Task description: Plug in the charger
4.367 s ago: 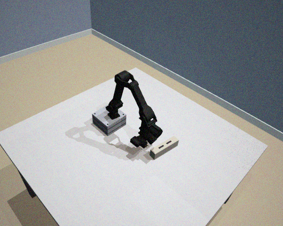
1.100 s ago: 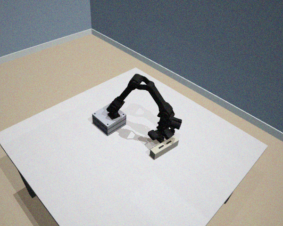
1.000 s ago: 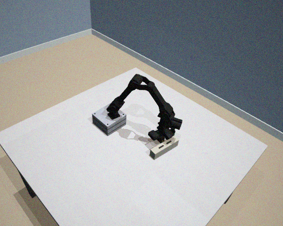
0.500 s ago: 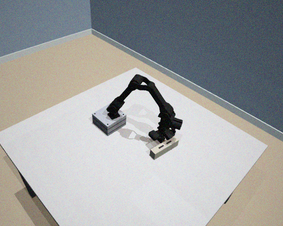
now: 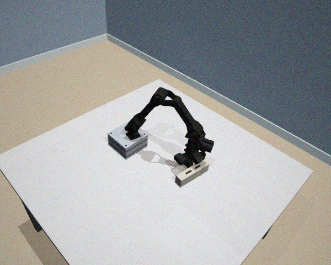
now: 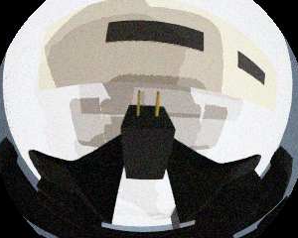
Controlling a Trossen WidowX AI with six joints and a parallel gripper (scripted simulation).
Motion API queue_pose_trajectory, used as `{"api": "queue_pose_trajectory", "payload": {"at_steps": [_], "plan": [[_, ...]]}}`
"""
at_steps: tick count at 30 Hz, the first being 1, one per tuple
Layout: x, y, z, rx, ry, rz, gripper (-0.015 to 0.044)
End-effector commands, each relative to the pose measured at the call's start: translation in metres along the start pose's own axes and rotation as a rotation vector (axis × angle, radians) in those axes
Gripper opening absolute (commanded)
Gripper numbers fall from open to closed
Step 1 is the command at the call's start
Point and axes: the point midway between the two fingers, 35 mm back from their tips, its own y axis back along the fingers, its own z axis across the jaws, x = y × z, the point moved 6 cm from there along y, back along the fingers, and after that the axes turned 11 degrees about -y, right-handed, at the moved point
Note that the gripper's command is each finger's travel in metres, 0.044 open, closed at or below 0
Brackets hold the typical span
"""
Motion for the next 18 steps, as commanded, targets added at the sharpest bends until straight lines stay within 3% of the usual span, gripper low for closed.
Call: {"api": "queue_pose_trajectory", "payload": {"at_steps": [1,18], "plan": [[-0.0015,0.001,0.0009,-0.001,0.005,-0.001,0.0],[-0.0045,0.0015,0.0016,-0.001,0.005,-0.002,0.0]]}}
